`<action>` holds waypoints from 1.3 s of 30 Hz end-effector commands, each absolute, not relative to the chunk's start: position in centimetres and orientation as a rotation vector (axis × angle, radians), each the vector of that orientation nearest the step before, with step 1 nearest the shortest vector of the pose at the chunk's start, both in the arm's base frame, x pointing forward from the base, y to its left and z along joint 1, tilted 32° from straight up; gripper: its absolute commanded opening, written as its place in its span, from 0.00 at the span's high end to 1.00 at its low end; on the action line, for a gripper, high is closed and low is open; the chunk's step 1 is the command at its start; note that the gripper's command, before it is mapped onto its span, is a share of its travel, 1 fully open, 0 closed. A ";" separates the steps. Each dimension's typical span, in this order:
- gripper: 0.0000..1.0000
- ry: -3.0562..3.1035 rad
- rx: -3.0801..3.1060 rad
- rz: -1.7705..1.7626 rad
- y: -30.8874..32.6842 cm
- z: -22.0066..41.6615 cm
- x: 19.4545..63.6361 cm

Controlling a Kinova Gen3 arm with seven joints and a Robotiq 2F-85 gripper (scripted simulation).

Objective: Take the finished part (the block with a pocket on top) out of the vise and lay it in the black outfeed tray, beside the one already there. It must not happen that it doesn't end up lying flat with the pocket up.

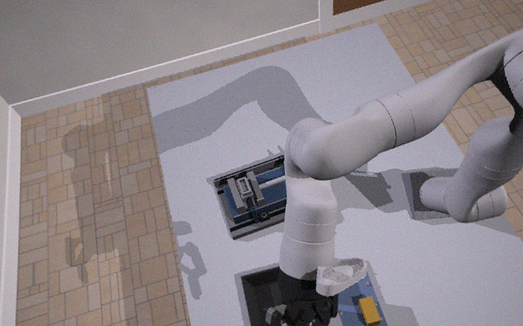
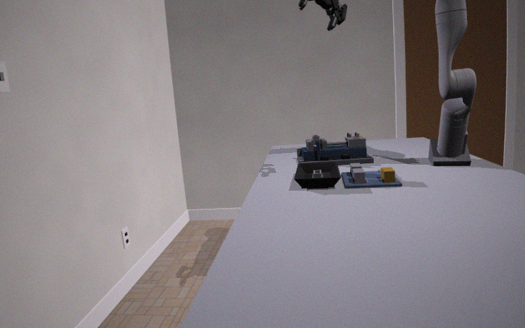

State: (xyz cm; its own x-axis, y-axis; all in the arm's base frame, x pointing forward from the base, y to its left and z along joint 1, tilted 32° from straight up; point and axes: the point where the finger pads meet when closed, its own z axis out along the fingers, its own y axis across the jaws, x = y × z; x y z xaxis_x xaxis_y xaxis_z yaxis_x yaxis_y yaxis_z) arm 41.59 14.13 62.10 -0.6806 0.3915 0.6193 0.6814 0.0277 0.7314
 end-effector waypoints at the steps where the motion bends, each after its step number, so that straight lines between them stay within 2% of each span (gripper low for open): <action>1: 0.00 -2.058 -1.104 -1.706 14.2 62.2 41.6; 2: 0.00 -2.061 -1.144 -1.692 12.7 60.6 43.2; 12: 0.00 -2.061 -1.144 -1.692 12.7 60.6 43.2; 13: 0.00 -2.065 -1.184 -1.676 11.2 59.0 44.7; 23: 0.00 -2.065 -1.184 -1.676 11.2 59.0 44.7; 24: 0.00 -2.068 -1.223 -1.657 9.8 57.3 46.1; 39: 0.00 -2.072 -1.262 -1.635 8.3 55.5 47.4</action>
State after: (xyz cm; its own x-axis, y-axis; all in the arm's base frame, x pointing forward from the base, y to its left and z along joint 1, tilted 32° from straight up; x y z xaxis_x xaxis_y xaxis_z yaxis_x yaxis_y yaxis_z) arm 47.46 7.98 55.33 -0.6030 0.4954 0.6252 0.7245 0.0121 0.6892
